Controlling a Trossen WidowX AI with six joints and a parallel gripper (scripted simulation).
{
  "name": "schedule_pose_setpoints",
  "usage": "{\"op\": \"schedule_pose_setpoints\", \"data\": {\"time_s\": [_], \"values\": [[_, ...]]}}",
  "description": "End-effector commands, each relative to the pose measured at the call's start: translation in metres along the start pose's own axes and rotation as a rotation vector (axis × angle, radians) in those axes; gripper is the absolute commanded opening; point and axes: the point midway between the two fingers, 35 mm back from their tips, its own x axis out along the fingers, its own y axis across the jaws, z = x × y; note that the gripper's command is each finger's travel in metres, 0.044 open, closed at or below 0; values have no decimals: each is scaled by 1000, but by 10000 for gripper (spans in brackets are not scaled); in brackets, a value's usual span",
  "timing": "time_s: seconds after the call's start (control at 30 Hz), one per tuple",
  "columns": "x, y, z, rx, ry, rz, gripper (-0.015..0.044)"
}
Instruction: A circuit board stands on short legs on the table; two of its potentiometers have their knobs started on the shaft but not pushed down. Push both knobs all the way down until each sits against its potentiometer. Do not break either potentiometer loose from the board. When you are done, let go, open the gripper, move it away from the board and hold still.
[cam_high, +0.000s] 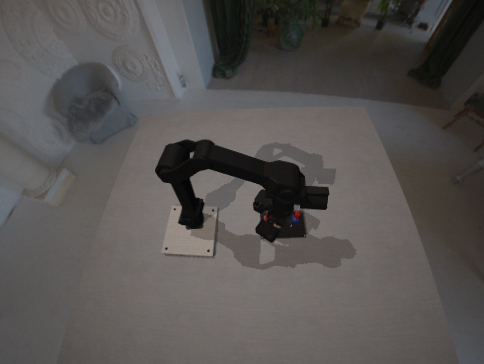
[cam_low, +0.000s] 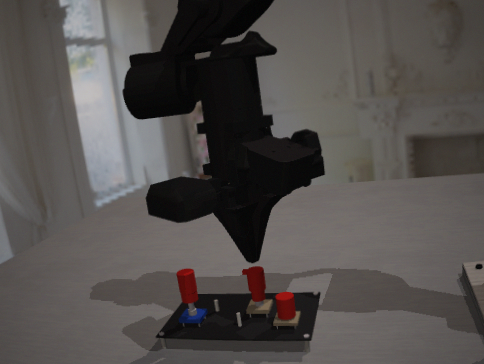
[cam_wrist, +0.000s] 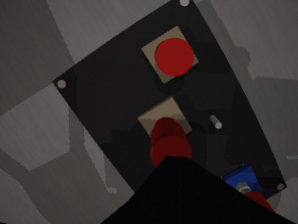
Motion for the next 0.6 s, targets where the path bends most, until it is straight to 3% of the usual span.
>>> {"op": "schedule_pose_setpoints", "data": {"time_s": [0.0,0.23,0.5,0.57], "values": [[0,0,0,0,0,0,26],[0,0,0,0,0,0,210],[-9,-6,-12,116,63,-58,0],[-10,-6,-13,176,61,-60,0]]}}
